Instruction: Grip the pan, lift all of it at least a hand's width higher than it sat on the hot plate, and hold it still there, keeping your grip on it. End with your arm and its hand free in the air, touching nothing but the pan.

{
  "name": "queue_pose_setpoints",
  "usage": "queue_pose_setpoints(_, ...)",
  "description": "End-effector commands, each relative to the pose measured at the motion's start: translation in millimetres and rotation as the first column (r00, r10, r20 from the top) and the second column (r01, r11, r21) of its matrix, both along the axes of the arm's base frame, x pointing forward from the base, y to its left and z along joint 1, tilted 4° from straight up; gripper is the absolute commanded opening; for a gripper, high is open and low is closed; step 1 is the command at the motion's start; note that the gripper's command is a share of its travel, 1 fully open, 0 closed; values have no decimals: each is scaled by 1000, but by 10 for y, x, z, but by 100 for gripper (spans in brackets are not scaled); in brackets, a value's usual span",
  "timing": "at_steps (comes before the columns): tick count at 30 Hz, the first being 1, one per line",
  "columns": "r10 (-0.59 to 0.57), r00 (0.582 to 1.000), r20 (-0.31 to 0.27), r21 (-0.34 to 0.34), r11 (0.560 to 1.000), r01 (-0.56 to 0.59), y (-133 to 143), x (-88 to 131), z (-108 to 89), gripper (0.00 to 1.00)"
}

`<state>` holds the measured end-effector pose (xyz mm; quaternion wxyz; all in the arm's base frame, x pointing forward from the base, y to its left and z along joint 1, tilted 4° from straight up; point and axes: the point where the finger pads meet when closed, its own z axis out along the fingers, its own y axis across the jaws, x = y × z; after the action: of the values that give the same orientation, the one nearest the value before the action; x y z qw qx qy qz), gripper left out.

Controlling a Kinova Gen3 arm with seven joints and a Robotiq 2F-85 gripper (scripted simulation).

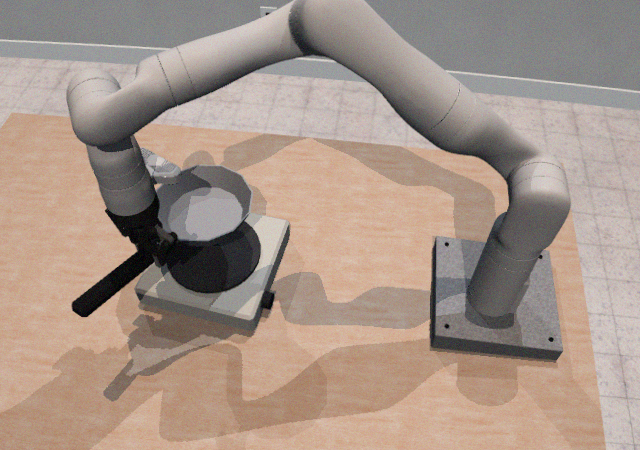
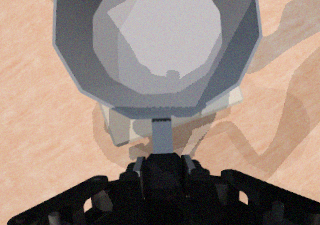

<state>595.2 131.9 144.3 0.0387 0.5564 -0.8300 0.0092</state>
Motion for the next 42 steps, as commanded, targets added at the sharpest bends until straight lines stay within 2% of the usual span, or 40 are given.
queue_pose_setpoints(1,0,1000,8,2,1000,0,13,20,85,0)
queue_pose_setpoints(42,0,1000,8,2,1000,0,54,52,819,0)
